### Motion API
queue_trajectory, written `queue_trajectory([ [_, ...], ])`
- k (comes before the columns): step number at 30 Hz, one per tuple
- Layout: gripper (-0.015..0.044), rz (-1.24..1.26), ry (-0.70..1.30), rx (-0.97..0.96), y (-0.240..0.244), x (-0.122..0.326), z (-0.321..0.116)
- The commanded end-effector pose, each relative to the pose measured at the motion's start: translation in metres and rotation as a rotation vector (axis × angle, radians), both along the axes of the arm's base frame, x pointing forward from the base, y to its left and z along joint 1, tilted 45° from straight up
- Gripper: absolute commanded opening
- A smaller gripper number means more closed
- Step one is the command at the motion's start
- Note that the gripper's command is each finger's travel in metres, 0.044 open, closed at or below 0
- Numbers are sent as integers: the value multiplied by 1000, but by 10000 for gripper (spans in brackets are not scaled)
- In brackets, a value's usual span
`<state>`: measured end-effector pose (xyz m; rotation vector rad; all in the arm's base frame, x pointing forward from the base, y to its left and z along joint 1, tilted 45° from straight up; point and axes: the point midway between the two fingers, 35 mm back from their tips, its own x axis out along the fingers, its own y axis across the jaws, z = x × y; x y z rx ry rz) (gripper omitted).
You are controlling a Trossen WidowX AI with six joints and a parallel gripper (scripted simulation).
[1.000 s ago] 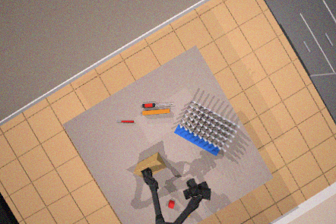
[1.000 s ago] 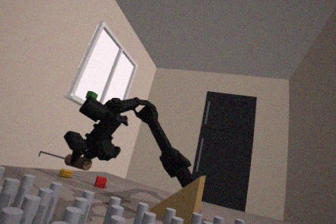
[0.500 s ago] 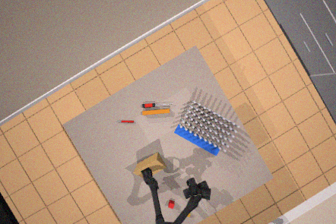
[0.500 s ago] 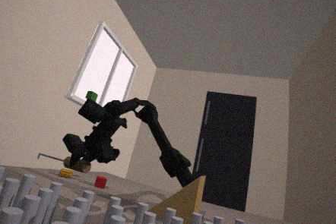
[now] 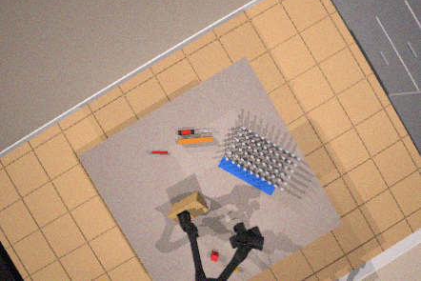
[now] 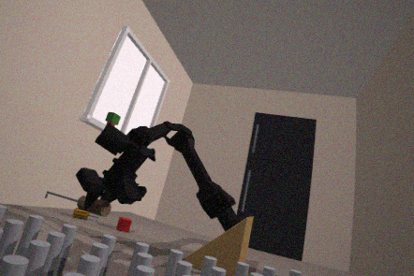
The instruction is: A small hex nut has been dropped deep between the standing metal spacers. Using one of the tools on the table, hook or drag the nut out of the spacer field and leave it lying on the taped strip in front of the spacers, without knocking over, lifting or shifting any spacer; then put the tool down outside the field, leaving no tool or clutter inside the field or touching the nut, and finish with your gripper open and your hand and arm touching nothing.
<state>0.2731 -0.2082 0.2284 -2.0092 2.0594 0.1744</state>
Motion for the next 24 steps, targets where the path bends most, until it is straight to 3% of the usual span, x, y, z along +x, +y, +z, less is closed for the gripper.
queue_trajectory([
  [1, 0, 3, 7, 1, -1, 0, -2],
  [24, 0, 6, 5, -1, -10, 1, -10],
])
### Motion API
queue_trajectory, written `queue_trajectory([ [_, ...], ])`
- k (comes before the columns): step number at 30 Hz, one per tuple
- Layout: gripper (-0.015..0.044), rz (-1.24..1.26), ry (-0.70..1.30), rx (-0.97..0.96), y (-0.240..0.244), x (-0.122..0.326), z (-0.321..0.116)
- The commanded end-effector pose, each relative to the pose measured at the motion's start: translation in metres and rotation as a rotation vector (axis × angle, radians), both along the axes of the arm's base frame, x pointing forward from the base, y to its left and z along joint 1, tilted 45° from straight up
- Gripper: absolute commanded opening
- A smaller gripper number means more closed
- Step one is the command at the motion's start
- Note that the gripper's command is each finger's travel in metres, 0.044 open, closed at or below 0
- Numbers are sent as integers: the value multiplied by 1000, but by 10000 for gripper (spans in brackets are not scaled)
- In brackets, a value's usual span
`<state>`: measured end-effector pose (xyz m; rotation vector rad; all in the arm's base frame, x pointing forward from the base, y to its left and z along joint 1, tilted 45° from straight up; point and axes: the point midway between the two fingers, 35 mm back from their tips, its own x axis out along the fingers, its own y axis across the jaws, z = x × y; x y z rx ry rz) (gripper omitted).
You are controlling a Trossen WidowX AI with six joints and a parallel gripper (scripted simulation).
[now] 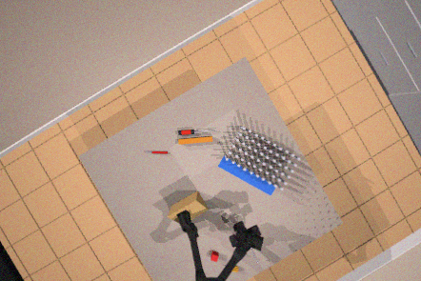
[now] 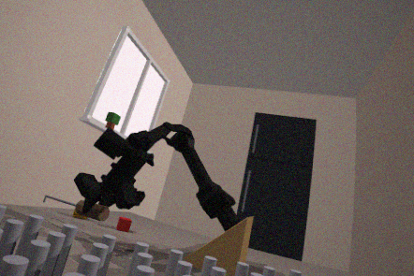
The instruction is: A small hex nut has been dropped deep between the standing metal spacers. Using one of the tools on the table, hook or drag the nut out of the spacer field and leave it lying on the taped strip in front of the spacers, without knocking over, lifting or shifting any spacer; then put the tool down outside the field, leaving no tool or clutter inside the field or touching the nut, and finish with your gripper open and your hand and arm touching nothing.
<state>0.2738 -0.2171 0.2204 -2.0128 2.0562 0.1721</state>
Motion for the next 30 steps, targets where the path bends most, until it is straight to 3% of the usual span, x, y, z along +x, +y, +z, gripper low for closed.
queue_trajectory([
  [1, 0, 3, 6, 0, -1, 0, -2],
  [30, 0, 8, 5, -7, -12, -1, -11],
])
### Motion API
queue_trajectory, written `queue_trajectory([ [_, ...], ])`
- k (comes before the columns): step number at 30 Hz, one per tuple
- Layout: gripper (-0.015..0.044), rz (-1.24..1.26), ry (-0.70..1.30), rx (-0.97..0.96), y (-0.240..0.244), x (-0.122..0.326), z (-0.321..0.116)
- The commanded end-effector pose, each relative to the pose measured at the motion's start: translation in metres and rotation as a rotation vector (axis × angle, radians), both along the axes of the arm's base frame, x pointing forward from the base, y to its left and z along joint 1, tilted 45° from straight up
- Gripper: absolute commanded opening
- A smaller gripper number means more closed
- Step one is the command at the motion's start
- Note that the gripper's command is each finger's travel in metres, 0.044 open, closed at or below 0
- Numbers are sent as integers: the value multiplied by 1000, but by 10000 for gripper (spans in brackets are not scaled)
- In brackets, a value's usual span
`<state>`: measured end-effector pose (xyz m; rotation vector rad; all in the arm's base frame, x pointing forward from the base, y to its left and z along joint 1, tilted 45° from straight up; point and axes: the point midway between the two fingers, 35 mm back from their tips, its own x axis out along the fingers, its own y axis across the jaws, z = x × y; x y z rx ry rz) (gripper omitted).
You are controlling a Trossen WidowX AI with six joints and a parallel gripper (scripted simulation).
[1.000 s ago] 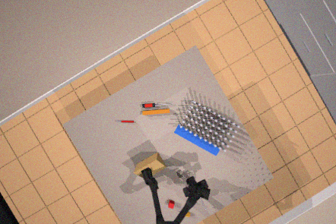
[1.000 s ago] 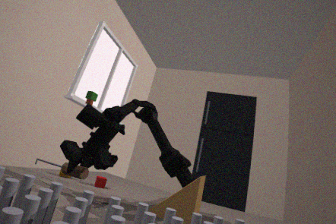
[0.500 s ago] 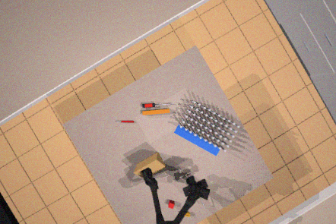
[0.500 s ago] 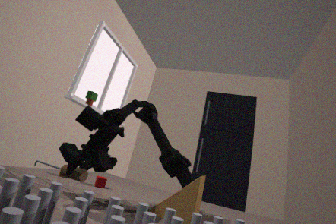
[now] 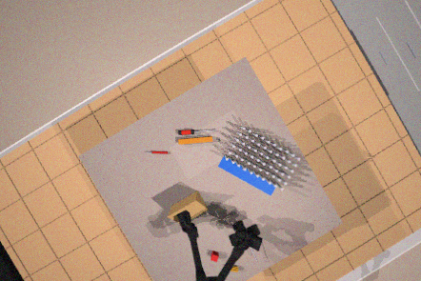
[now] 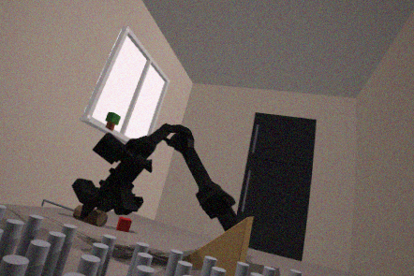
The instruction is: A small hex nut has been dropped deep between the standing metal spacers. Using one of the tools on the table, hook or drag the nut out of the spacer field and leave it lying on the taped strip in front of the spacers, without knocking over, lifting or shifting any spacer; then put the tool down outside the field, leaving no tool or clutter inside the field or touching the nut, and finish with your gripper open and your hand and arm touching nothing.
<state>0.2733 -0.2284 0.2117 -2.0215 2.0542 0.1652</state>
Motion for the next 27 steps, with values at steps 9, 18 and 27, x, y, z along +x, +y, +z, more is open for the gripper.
queue_trajectory([
  [9, 0, 5, 6, -3, -4, -1, -4],
  [18, 0, 7, 6, -7, -7, -1, -6],
  [27, 0, 9, 6, -11, -11, -2, -8],
])
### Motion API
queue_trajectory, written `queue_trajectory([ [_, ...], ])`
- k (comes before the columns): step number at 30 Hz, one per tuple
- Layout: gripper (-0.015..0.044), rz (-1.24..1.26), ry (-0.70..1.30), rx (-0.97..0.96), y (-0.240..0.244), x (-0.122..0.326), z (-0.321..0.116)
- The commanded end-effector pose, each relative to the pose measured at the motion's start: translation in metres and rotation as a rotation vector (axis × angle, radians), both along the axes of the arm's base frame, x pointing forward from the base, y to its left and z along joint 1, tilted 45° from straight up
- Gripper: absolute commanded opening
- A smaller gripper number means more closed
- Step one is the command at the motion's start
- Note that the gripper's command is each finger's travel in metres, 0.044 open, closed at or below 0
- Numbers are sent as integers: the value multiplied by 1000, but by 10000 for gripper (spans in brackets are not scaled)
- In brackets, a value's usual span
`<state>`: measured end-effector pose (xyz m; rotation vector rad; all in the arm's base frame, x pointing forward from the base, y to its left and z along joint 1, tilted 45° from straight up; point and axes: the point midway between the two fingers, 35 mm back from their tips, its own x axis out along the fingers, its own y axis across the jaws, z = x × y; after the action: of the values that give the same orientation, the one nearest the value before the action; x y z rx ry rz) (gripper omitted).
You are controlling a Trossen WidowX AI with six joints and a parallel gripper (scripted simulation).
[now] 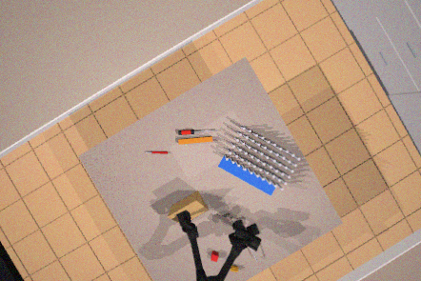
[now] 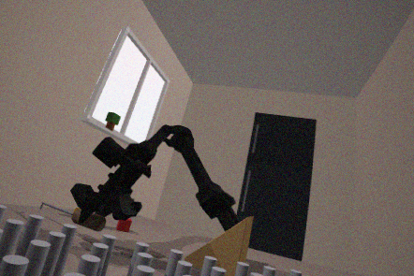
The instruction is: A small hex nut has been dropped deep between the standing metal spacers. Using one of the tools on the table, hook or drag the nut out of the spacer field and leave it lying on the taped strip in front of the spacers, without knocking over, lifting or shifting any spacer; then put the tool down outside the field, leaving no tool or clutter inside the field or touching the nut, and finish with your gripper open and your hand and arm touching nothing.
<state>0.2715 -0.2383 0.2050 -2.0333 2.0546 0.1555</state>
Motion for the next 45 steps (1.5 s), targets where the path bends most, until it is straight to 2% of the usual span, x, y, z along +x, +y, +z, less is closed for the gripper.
queue_trajectory([
  [1, 0, 4, 6, -1, -1, 0, -2],
  [45, 0, 12, 9, -29, -16, -6, -10],
])
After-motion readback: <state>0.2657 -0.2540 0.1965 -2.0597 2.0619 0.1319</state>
